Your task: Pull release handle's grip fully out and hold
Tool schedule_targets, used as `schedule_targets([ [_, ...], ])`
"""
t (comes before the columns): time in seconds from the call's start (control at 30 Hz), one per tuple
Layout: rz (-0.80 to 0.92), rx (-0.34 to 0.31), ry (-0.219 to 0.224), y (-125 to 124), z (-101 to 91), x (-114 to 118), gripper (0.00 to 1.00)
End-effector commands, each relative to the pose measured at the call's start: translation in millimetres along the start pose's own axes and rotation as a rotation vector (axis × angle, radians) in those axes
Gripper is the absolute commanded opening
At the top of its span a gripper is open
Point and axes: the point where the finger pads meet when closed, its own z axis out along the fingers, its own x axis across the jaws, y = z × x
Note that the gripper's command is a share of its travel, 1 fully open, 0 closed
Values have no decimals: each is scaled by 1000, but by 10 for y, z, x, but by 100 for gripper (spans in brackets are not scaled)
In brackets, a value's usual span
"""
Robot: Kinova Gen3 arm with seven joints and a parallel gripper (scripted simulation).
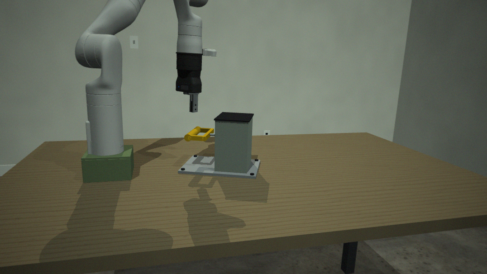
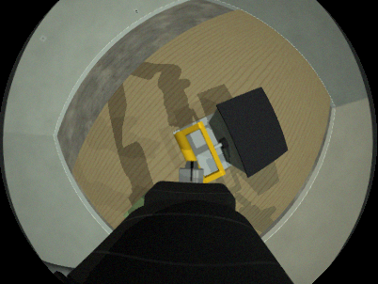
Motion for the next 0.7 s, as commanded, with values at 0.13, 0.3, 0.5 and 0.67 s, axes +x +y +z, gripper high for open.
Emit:
schedule_targets([
  [0.13,249,-9,-5,-4,-4,51,0],
  [0.3,359,-8,-8,-9,-8,64,0],
  [0.5,596,-8,-9,6,-24,110,0],
  [0.67,803,-8,-10,16,-31,140,0],
])
